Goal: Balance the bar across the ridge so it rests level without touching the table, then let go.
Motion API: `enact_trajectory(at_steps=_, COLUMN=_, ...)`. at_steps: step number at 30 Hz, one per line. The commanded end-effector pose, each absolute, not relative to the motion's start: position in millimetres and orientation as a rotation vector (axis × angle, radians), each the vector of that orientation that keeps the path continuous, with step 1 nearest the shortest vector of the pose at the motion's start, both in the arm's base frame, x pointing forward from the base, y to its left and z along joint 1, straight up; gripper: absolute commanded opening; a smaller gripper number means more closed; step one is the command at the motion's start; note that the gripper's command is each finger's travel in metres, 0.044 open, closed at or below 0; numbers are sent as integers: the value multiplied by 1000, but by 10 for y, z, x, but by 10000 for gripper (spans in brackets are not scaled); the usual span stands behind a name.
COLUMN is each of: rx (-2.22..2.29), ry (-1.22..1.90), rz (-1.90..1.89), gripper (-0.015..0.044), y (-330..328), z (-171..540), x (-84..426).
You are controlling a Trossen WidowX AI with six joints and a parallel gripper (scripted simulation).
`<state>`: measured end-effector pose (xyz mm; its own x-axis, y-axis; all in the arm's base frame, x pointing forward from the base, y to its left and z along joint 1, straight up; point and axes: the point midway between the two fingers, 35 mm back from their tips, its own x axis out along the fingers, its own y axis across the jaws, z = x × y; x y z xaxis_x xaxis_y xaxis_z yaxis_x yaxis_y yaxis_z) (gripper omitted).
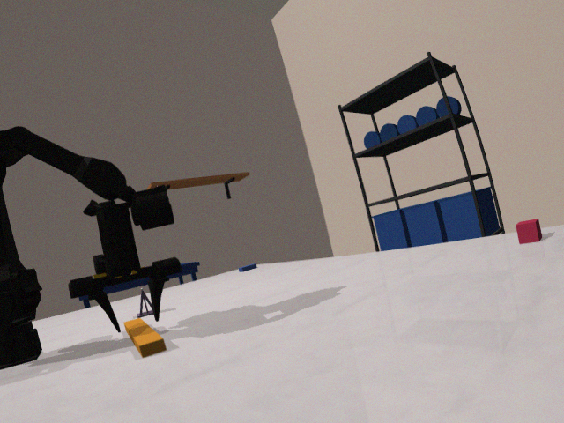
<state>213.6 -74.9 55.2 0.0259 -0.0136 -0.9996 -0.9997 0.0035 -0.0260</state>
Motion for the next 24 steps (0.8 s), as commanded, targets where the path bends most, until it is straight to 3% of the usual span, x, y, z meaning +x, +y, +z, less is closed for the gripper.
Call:
enact_trajectory(at_steps=1, rx=-1220, ry=1202, rz=1186, gripper=315, y=-736, z=463, x=2120)
enact_trajectory(at_steps=19, rx=-1220, ry=1202, rz=1186, gripper=315, y=-736, z=452, x=2120)
enact_trajectory(at_steps=24, rx=-1224, ry=1205, rz=1187, gripper=184, y=-743, z=458, x=2118)
